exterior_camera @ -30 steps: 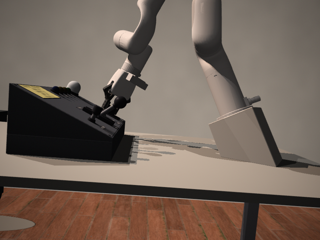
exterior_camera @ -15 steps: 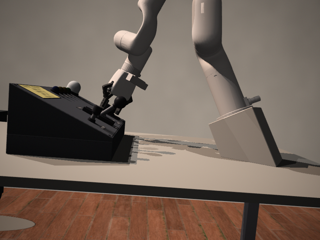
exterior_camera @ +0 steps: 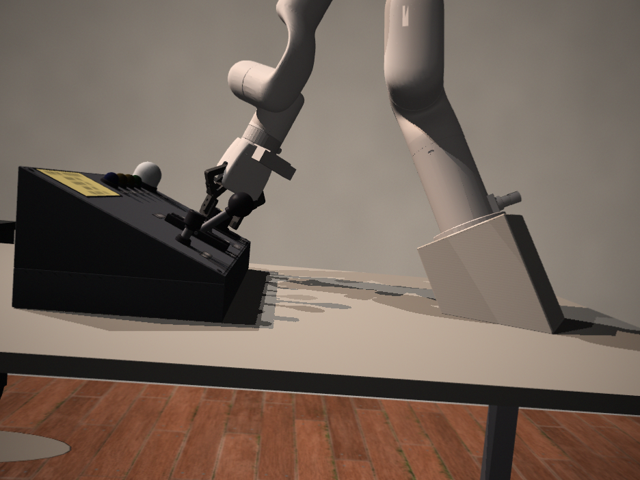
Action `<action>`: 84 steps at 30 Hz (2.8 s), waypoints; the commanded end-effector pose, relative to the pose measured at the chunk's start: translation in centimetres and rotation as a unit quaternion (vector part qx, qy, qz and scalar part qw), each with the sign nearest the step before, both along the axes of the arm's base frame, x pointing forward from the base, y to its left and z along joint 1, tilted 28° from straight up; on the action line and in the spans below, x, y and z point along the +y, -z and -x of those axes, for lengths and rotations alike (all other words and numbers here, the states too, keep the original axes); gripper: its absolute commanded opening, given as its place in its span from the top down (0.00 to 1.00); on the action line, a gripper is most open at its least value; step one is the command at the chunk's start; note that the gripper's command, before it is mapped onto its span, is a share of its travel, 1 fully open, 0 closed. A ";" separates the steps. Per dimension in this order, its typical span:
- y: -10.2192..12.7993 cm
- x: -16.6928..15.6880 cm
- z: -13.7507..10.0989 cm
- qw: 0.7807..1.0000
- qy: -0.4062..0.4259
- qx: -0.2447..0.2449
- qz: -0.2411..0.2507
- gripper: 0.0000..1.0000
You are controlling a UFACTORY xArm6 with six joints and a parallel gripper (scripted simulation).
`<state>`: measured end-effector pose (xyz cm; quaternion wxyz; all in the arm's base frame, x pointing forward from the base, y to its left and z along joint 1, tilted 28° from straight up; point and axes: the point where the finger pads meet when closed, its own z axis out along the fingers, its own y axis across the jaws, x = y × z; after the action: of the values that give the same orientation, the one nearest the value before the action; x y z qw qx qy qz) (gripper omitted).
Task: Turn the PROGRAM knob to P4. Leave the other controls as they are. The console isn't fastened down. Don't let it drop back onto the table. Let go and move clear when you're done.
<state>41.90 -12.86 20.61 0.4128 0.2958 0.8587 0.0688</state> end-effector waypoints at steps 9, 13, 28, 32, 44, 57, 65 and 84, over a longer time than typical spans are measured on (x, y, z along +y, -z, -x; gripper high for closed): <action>-0.4 0.0 0.3 1.000 0.000 -0.001 0.000 0.24; -0.6 0.1 0.5 1.000 0.000 -0.001 0.000 0.24; -1.5 0.2 1.5 1.000 0.000 -0.001 0.000 0.24; -1.6 0.3 1.7 1.000 0.000 -0.001 0.000 0.24; -2.7 0.5 2.8 1.000 0.000 -0.001 0.000 0.24; -4.8 0.9 5.4 1.000 0.000 -0.001 0.000 0.24; -6.9 1.3 7.8 1.000 0.000 -0.001 0.000 0.24; -9.3 1.8 10.6 1.000 0.000 -0.001 0.000 0.24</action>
<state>32.01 -11.21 29.16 0.5158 0.3086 0.7984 0.0342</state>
